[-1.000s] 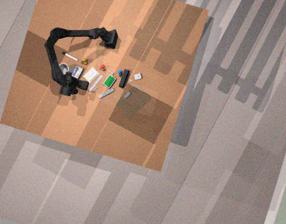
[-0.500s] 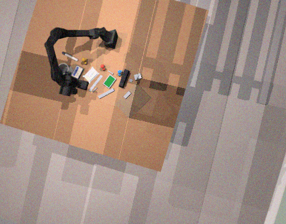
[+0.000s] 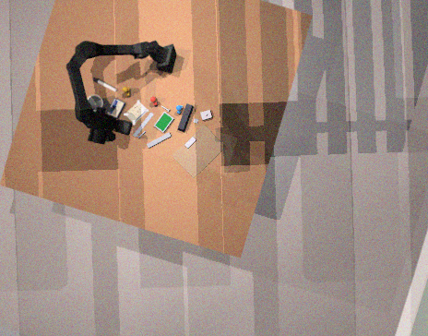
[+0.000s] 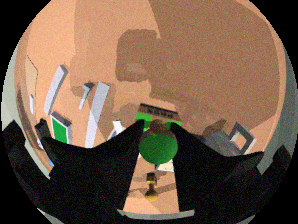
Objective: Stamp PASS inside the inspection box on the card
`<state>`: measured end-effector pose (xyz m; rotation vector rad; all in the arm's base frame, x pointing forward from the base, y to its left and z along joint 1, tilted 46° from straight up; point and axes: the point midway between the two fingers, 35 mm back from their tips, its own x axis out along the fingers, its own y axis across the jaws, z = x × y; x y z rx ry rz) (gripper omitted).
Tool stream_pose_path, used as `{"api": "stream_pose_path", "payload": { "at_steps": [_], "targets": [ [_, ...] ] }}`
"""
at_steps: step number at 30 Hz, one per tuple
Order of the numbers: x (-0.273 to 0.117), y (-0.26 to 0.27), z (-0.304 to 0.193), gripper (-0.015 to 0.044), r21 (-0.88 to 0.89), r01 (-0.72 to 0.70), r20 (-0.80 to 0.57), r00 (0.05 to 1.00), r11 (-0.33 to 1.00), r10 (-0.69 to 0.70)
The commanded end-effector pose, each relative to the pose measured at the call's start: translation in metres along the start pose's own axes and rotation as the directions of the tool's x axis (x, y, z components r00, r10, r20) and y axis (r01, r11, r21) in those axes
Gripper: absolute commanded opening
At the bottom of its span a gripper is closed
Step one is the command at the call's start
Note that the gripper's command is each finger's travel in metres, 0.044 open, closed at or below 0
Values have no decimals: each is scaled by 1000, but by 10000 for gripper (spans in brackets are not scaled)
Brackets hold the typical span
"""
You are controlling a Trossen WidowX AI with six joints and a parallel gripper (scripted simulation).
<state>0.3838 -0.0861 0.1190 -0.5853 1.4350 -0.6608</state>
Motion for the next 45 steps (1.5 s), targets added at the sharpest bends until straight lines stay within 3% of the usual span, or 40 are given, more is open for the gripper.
{"api": "stream_pose_path", "payload": {
  "at_steps": [1, 45],
  "targets": [
    [-3, 1, 0, 0, 2, -6, 0, 1000, 1000, 6],
    [-25, 1, -1, 0, 1, -7, 0, 1000, 1000, 7]
  ]
}}
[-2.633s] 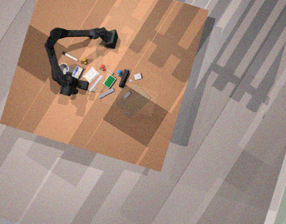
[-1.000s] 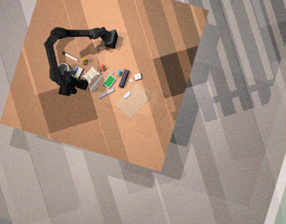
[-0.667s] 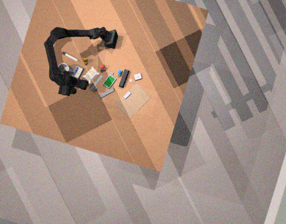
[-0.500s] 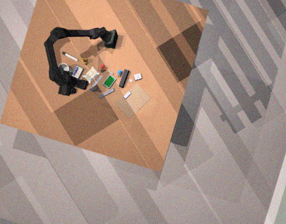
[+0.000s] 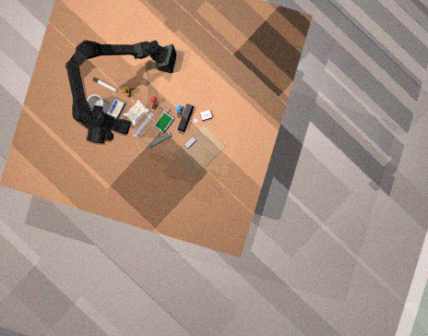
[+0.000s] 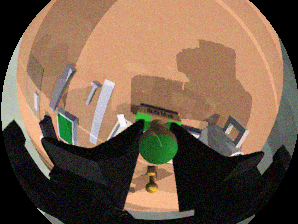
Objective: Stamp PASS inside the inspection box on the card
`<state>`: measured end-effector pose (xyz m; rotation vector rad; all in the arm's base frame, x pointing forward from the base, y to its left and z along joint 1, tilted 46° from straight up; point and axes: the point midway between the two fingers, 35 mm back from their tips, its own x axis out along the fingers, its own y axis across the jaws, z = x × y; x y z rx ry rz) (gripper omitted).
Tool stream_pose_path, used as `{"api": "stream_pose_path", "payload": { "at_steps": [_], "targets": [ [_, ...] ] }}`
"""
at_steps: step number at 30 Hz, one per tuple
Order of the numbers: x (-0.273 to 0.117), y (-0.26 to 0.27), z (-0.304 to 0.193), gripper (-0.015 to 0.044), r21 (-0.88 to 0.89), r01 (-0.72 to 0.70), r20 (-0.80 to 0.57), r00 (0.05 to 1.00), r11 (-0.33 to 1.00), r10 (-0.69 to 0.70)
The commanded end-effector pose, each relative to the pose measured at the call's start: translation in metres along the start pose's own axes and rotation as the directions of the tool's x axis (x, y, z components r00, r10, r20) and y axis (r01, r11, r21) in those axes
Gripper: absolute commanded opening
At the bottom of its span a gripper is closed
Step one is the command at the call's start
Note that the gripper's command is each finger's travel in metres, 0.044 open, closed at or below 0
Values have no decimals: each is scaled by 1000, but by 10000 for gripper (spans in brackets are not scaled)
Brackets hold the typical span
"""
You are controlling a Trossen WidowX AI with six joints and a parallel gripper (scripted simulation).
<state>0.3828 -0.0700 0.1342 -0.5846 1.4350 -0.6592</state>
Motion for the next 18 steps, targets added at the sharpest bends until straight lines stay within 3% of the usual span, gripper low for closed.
{"api": "stream_pose_path", "payload": {
  "at_steps": [1, 18],
  "targets": [
    [-3, 1, 0, 0, 2, -6, -1, 1000, 1000, 6],
    [-10, 7, -1, 0, 1, -8, 0, 1000, 1000, 8]
  ]
}}
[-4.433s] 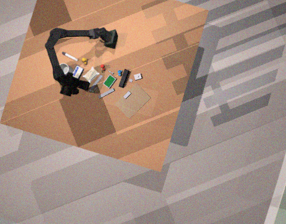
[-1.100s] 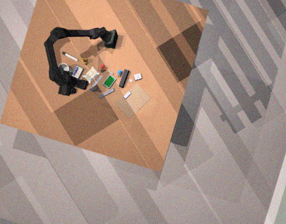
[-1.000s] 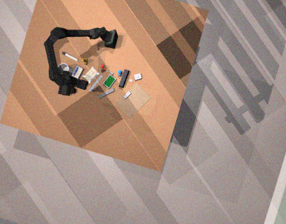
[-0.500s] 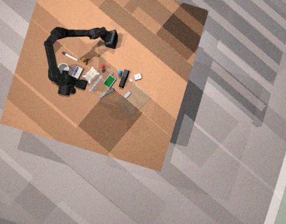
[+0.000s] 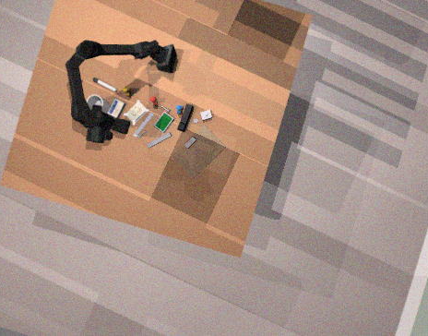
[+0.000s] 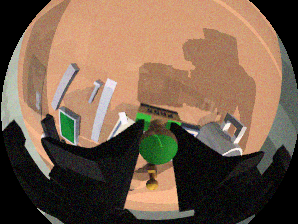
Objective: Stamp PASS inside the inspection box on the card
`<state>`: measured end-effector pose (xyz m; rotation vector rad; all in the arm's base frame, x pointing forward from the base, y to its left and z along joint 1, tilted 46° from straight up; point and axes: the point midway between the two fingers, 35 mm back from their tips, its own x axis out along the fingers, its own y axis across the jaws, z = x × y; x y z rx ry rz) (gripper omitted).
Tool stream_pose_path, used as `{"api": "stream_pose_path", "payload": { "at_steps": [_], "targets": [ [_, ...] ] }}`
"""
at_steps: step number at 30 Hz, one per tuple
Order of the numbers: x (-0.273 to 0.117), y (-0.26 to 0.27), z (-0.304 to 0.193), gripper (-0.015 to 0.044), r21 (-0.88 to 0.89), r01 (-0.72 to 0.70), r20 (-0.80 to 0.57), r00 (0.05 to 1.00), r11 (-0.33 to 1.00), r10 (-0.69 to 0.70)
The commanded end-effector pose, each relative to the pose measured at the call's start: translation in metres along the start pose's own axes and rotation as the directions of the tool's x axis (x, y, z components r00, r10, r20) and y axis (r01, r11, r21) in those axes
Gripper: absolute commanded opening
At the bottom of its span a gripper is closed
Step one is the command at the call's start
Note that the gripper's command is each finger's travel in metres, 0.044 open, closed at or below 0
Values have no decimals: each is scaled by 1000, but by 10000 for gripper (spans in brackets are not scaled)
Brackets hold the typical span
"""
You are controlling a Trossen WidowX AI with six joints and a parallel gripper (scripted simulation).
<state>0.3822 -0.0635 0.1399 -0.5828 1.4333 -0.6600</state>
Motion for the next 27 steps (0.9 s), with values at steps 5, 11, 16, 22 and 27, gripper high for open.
{"api": "stream_pose_path", "payload": {
  "at_steps": [5, 11, 16, 22, 27],
  "targets": [
    [-4, 51, -8, 0, -4, -24, 1, 1000, 1000, 24],
    [-6, 103, -24, 0, -6, -34, 0, 999, 999, 34],
    [-7, 143, -43, 0, -7, -35, -2, 999, 999, 35],
    [-6, 184, -71, 0, -5, -26, -4, 1000, 1000, 26],
    [-5, 205, -89, 0, -3, -16, -5, 1000, 1000, 16]
  ]
}}
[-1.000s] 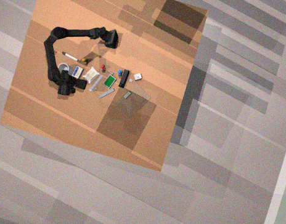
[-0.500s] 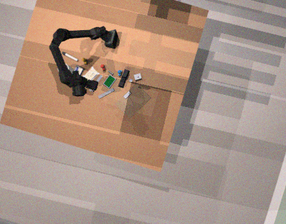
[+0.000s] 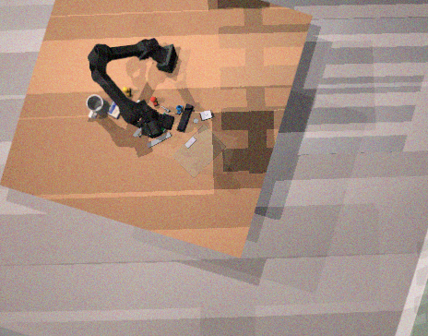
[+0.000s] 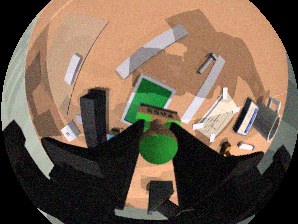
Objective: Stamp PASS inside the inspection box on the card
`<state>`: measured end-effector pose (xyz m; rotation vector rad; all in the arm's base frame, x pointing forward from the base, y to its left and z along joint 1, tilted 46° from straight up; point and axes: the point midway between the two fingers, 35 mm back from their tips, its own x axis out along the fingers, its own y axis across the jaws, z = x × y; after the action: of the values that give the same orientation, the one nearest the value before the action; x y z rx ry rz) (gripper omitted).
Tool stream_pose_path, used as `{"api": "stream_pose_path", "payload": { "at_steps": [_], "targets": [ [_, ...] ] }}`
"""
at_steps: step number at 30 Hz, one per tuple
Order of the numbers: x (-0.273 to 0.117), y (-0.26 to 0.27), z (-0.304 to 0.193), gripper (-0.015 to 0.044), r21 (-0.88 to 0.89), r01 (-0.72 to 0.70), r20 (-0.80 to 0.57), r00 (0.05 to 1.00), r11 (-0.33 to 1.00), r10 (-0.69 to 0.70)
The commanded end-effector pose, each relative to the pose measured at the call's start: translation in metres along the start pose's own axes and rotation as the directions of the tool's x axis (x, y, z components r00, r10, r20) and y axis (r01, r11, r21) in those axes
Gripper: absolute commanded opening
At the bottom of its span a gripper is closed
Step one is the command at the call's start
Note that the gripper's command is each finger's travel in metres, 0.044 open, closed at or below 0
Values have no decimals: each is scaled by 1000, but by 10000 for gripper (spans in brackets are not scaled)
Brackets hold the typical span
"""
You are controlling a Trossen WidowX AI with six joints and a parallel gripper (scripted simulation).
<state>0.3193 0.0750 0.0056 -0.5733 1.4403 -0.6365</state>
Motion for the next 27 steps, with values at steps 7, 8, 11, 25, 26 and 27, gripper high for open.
{"api": "stream_pose_path", "payload": {
  "at_steps": [7, 8, 11, 25, 26, 27],
  "targets": [
    [3, 16, -15, 0, 6, 6, -6, 1000, 1000, -6],
    [4, 16, -15, 0, 5, 6, -6, 1000, 1000, -6],
    [6, 16, -14, 0, 5, 6, -5, 1000, 1000, -6],
    [15, 16, -14, 0, 5, 6, -4, 1000, 1000, -6],
    [16, 16, -14, 0, 5, 6, -4, 1000, 1000, -6],
    [17, 16, -14, 0, 5, 6, -4, 1000, 1000, -6]
  ]
}}
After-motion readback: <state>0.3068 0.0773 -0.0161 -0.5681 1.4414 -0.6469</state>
